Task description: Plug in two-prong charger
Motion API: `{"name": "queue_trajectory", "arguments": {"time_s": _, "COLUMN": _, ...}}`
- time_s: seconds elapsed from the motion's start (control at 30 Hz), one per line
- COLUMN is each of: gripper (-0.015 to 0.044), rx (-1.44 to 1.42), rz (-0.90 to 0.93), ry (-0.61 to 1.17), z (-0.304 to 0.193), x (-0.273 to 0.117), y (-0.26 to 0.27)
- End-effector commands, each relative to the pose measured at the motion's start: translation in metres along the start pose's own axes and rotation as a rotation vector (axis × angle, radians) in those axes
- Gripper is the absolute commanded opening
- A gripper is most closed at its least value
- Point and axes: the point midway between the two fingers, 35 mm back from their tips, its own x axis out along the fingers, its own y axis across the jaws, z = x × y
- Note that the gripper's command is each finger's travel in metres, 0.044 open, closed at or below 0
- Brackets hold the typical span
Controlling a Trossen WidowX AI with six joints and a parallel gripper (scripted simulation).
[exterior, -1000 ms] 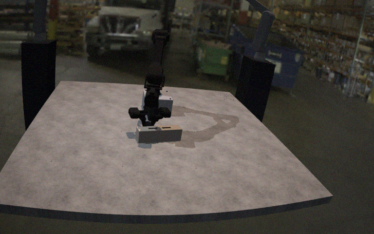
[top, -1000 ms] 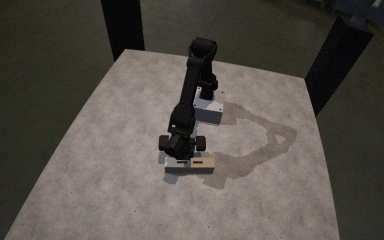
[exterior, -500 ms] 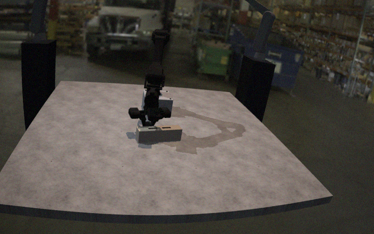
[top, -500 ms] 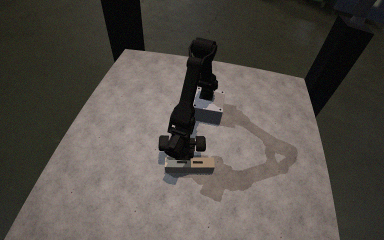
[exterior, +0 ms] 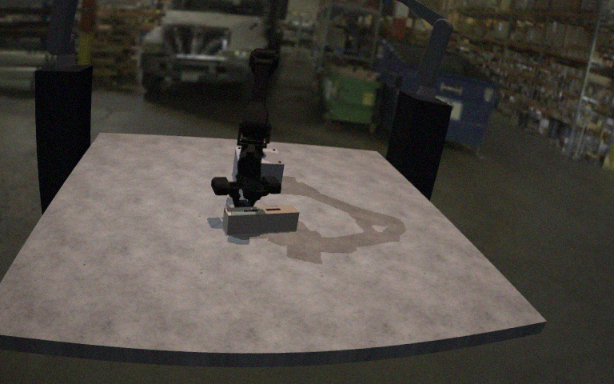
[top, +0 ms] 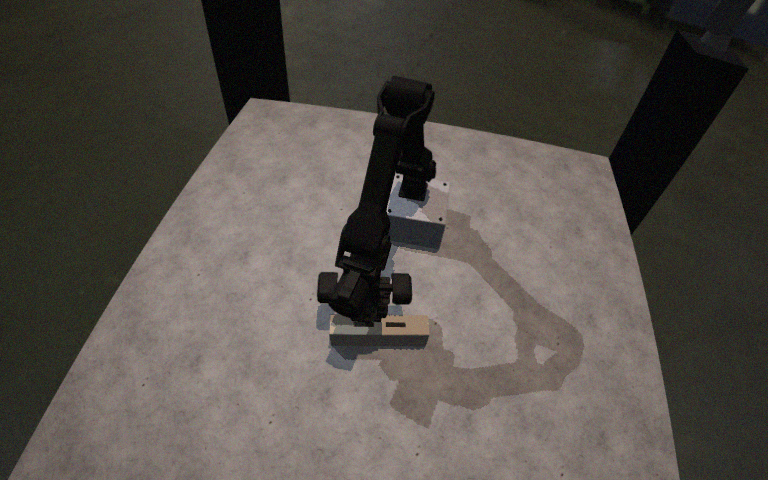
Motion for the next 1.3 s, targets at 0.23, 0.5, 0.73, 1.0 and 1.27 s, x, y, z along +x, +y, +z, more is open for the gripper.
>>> {"name": "queue_trajectory", "arguments": {"time_s": 0.23, "gripper": 0.0000, "rx": 0.006, "rz": 0.003, "ry": -0.001, "z": 0.004, "x": -0.001, "y": 0.000}}
{"name": "queue_trajectory", "arguments": {"time_s": 0.5, "gripper": 0.0000, "rx": 0.006, "rz": 0.003, "ry": -0.002, "z": 0.007, "x": -0.001, "y": 0.000}}
{"name": "queue_trajectory", "arguments": {"time_s": 0.73, "gripper": 0.0000, "rx": 0.006, "rz": 0.003, "ry": -0.002, "z": 0.009, "x": -0.001, "y": 0.000}}
{"name": "queue_trajectory", "arguments": {"time_s": 1.0, "gripper": 0.0000, "rx": 0.006, "rz": 0.003, "ry": -0.002, "z": 0.011, "x": -0.002, "y": 0.000}}
{"name": "queue_trajectory", "arguments": {"time_s": 1.27, "gripper": 0.0000, "rx": 0.006, "rz": 0.003, "ry": -0.002, "z": 0.014, "x": -0.002, "y": 0.000}}
